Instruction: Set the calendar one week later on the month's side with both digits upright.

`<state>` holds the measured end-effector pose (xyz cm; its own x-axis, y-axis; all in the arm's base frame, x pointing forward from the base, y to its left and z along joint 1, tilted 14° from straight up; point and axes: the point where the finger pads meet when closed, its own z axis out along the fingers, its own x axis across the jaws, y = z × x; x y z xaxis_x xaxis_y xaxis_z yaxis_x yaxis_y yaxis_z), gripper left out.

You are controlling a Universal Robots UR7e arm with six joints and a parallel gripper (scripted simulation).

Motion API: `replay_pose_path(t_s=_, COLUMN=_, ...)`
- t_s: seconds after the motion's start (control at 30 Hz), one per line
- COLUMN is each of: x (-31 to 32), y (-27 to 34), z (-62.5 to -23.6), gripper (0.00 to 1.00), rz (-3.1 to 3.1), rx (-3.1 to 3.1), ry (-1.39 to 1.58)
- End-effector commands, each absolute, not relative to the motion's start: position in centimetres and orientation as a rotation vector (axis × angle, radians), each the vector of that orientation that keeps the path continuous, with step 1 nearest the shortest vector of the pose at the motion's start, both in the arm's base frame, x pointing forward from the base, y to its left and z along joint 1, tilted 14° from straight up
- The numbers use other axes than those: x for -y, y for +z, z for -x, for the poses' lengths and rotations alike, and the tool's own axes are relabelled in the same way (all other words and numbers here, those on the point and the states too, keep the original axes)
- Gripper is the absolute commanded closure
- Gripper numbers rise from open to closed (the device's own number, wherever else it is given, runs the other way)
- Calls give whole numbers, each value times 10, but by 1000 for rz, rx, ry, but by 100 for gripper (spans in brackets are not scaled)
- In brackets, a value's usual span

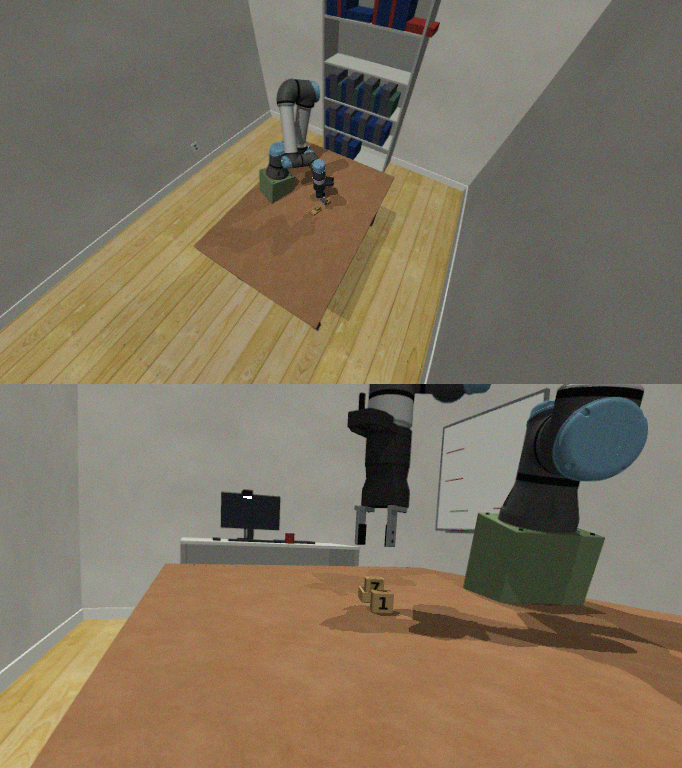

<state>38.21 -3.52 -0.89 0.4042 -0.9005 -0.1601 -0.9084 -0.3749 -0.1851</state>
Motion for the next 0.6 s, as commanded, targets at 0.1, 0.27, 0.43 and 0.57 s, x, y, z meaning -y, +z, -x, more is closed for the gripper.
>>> replay_pose_path(t_s=0.1, x=45, y=-11, z=-376, gripper=0, rz=2559, rx=-1352, ry=11)
replay_pose_path(t_s=0.27, x=53, y=-14, z=-369, gripper=0, rz=2658, rx=-1144, ry=-18)
replay_pose_path(t_s=0.43, x=60, y=-16, z=-363, gripper=0, rz=2728, rx=-966, ry=-42)
replay_pose_path(t_s=0.57, x=64, y=-17, z=-359, gripper=0, rz=2766, rx=-852, ry=-57)
